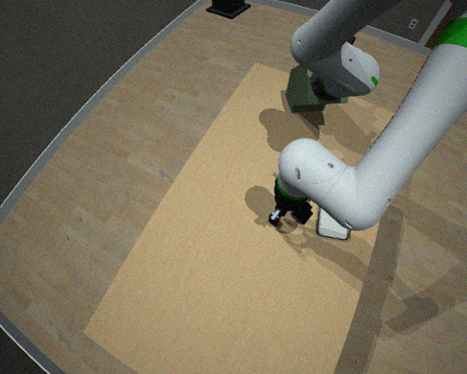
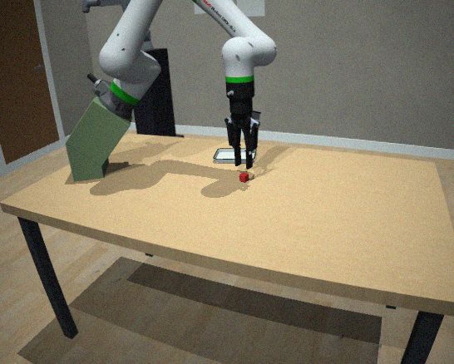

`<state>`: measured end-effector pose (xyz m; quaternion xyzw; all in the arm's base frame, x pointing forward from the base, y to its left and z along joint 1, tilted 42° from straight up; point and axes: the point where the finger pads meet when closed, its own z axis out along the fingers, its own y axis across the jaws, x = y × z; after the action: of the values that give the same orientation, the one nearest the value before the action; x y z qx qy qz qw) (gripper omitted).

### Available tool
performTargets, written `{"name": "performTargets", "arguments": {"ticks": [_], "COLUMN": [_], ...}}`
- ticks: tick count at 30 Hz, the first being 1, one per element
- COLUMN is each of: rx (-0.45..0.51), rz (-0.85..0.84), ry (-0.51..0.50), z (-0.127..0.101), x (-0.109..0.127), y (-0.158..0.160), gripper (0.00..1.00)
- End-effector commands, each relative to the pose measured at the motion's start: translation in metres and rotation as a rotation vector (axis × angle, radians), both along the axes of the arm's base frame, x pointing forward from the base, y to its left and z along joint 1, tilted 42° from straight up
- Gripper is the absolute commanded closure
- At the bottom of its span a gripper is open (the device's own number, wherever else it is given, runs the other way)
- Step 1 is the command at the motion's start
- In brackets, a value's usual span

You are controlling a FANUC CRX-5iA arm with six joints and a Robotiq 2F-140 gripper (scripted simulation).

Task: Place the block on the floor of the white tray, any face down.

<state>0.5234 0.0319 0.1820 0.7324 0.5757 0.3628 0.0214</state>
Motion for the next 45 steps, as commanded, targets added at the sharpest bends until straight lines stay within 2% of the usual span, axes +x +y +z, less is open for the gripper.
{"name": "performTargets", "arguments": {"ticks": [1,30,45], "rx": [0.0,0.0,0.0], "rz": [0.0,-0.001,-0.001], "ry": [-0.001,0.003,0.003], "z": [0.001,-0.017,-0.018], "x": [0.0,0.012,0.013], "y": [0.0,0.01,0.011], "gripper": [0.66,0.66,0.66]}}
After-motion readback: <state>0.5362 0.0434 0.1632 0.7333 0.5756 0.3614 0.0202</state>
